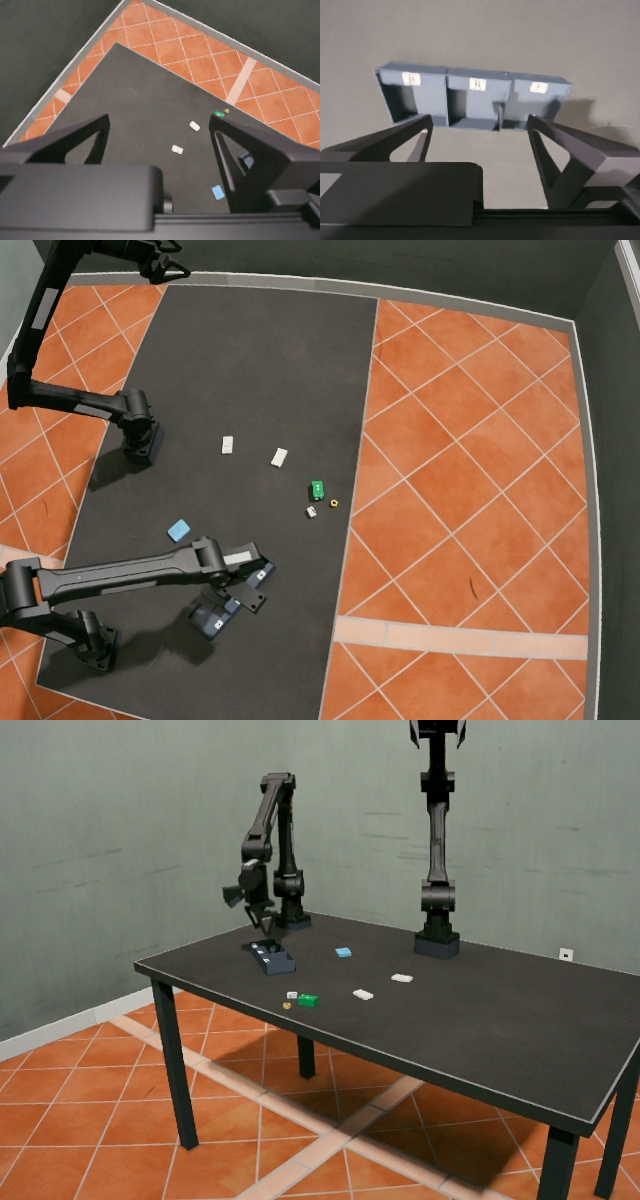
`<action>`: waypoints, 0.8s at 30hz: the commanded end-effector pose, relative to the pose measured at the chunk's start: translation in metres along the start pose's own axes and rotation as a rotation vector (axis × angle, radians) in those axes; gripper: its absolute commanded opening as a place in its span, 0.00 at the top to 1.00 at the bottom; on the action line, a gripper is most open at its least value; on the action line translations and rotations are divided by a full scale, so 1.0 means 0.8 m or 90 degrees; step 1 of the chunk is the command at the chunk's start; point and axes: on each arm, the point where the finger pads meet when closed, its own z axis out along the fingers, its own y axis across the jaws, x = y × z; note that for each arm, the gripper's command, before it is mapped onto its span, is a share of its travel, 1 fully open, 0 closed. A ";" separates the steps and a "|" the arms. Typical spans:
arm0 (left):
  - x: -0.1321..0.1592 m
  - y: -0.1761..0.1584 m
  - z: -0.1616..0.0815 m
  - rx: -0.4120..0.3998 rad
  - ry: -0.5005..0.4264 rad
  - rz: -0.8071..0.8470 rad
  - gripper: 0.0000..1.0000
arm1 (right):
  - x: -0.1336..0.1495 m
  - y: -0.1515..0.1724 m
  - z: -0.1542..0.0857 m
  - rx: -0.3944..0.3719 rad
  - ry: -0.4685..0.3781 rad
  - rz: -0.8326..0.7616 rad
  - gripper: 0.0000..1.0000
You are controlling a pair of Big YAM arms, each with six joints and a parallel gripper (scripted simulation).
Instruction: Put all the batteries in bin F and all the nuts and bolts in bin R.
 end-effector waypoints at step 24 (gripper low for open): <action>-0.014 0.001 -0.032 0.000 -0.034 0.005 0.00 | -0.019 0.017 0.017 -0.019 -0.012 0.050 0.00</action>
